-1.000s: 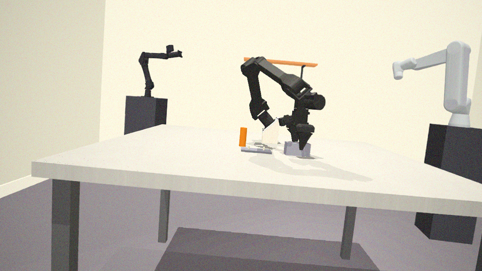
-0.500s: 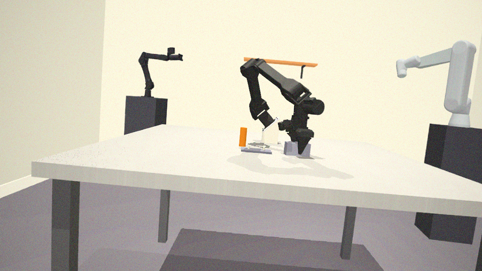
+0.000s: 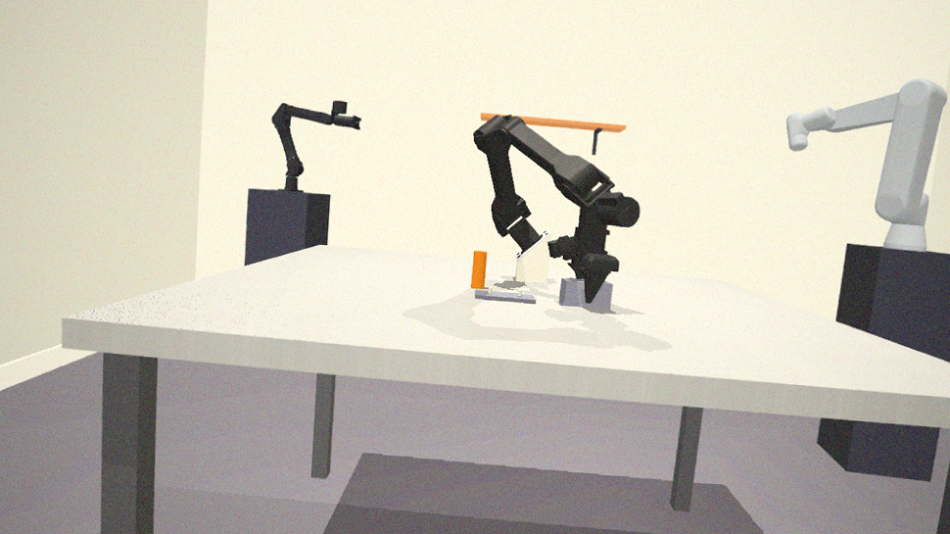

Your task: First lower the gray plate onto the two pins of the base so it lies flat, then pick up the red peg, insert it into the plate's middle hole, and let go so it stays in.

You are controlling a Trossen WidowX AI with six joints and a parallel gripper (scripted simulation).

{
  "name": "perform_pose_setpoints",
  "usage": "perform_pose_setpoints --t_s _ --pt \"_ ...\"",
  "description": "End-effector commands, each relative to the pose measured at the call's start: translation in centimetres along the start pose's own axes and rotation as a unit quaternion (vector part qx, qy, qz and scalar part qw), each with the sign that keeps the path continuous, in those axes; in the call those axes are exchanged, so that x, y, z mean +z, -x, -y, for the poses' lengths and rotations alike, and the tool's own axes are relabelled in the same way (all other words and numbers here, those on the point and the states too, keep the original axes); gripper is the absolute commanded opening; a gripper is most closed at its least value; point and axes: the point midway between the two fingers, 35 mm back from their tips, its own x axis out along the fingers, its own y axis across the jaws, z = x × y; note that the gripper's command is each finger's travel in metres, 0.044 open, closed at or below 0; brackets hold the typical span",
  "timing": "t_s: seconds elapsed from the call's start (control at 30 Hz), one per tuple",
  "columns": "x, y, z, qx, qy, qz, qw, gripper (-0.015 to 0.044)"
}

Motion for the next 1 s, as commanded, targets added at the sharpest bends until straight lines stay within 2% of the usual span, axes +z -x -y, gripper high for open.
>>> perform_pose_setpoints --t_s 0.0,0.97 --pt "0.0 0.6 -0.2 0.001 0.002 0.001 1.000 0.0000" --pt "0.3 9.7 -0.5 0.001 0.003 -0.002 1.000 0.0000"
